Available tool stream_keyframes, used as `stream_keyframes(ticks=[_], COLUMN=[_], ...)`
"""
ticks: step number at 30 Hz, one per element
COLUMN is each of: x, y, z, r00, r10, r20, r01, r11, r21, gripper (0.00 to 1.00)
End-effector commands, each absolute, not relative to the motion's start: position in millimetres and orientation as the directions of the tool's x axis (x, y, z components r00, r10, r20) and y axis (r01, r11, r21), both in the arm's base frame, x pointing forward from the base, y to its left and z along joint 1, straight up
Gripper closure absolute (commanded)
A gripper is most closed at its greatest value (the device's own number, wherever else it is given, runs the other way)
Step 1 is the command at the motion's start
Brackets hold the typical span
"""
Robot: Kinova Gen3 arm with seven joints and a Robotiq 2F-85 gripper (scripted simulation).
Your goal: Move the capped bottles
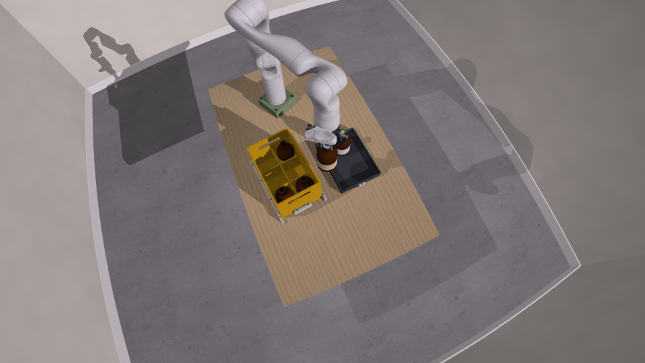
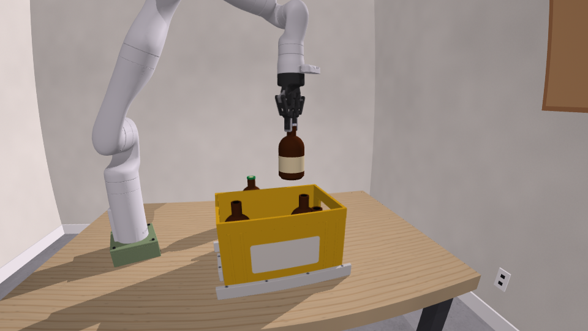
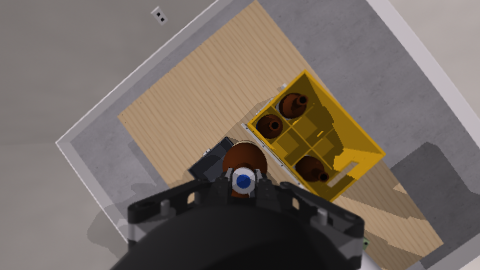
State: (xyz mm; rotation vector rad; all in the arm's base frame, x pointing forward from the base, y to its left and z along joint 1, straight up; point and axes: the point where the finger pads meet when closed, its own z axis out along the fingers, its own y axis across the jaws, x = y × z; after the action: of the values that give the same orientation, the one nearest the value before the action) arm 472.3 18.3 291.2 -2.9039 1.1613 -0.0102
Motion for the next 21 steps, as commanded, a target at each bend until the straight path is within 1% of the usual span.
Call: stream_keyframes(ticks=[1,21], x=[473.9,476.5], y=[26.6,59.4], z=[292.3,292.6], r00=[0.725,0.726], r10=[-0.688,-0.688], r20=[0.005,0.005], r01=[-0.688,-0.688], r11=[-0.725,-0.726], r21=[-0.012,-0.010], gripper=[1.00,1.00])
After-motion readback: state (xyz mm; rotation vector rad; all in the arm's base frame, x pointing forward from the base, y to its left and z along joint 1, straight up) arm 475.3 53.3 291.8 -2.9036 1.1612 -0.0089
